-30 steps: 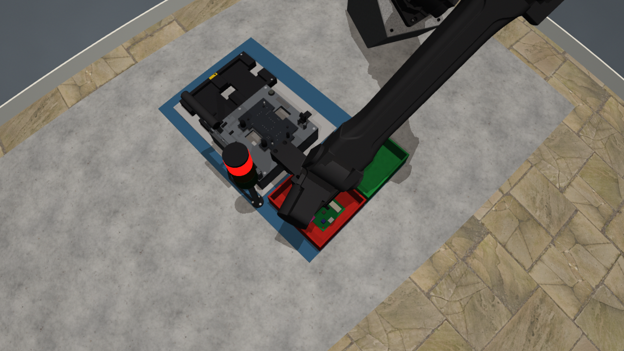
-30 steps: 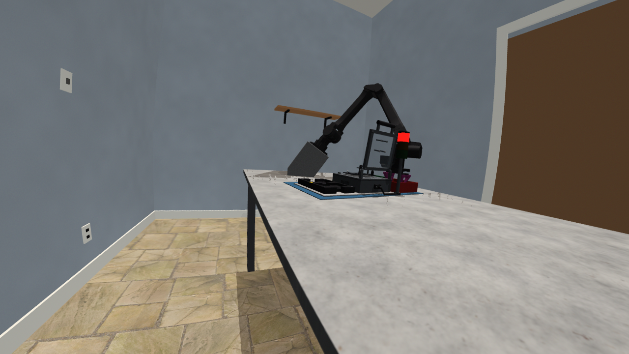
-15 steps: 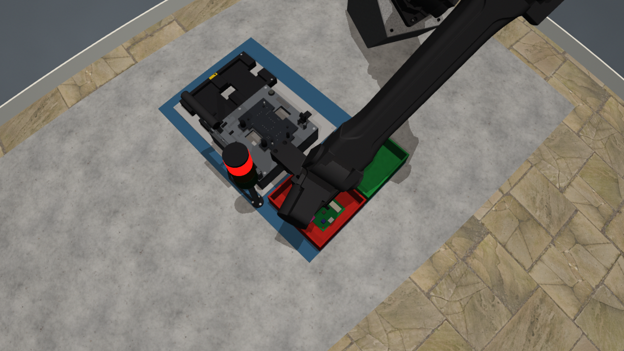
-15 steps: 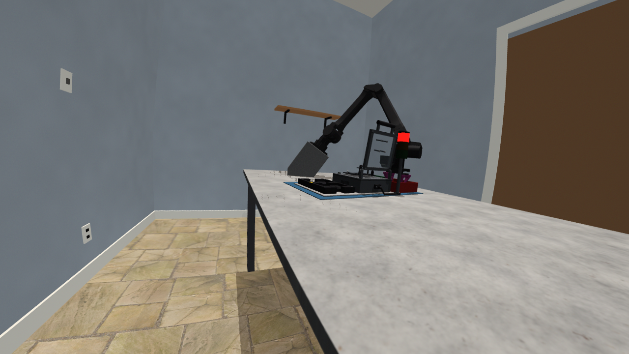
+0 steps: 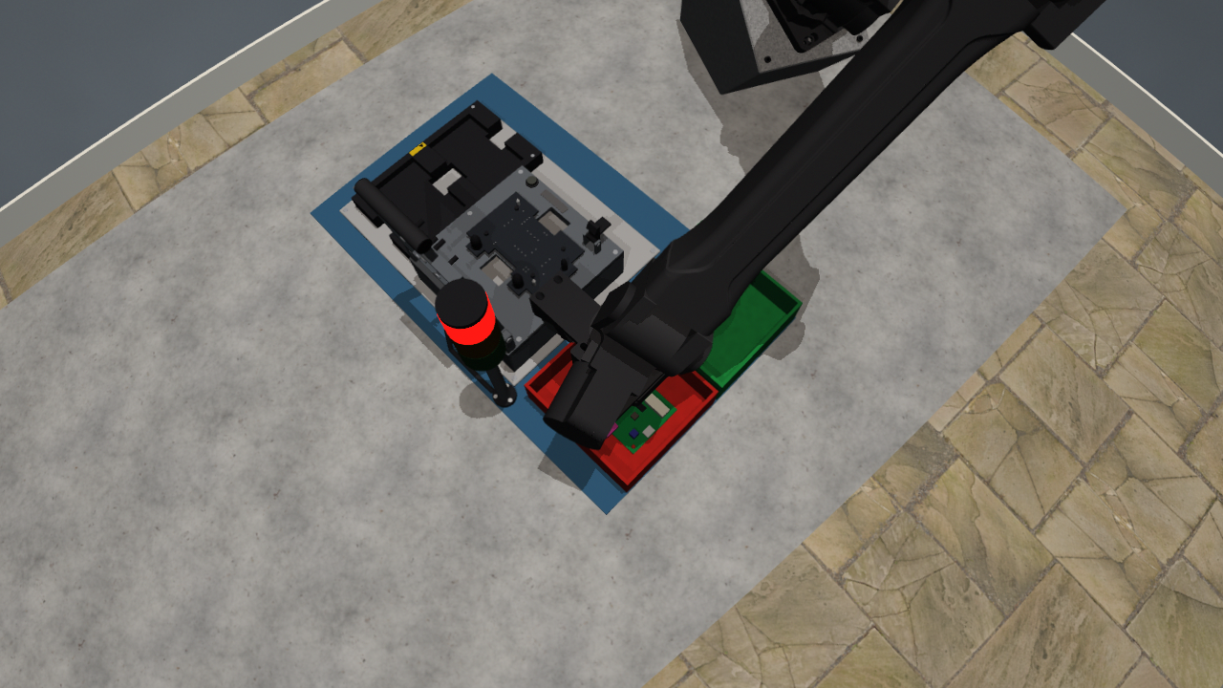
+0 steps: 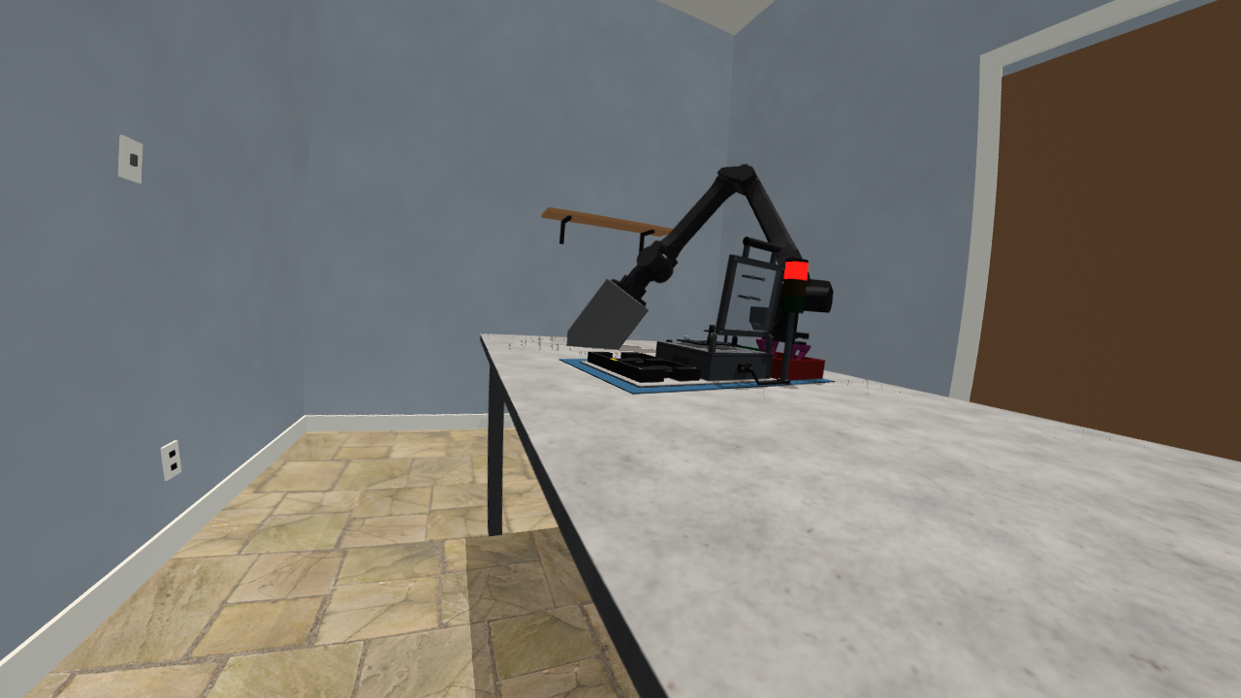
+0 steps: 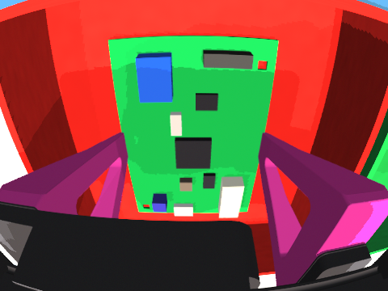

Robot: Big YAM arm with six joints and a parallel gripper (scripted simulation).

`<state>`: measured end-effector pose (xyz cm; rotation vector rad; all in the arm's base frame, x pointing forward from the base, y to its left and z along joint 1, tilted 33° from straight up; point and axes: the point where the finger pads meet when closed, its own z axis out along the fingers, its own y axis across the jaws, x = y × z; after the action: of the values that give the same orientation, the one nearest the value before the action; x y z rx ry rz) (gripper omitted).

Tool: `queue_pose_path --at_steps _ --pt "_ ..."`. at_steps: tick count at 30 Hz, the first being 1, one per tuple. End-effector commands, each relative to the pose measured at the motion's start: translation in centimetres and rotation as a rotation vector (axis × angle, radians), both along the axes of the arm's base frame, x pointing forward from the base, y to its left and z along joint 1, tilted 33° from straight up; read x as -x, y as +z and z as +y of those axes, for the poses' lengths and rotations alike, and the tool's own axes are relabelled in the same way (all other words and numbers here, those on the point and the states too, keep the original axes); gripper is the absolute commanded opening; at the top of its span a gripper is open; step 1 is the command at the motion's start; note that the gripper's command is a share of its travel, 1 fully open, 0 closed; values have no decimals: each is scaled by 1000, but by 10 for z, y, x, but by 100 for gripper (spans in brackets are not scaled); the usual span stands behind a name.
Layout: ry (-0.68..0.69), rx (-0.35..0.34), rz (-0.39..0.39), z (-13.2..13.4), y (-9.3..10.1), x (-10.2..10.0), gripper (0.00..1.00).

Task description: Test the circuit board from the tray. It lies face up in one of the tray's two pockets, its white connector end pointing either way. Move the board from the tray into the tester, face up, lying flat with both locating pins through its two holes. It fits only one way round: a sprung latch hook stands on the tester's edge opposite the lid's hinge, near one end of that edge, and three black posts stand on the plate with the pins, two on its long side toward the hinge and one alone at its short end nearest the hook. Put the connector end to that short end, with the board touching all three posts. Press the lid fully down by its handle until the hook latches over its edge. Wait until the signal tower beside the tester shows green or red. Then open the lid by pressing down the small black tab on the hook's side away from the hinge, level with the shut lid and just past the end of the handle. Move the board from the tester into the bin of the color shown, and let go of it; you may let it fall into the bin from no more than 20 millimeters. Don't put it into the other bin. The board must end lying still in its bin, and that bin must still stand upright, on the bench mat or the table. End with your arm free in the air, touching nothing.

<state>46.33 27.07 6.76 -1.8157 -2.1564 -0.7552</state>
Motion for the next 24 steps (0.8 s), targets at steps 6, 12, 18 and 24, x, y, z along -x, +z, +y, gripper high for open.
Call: queue_pose_path --at_steps 6,12,18,24 --pt "-9 -15 -39 4 16 -12 72" --pt "-7 -12 -32 6 12 -11 72" --pt "-7 -11 -29 5 10 -11 72" --pt "-7 -11 -29 5 10 -11 72"
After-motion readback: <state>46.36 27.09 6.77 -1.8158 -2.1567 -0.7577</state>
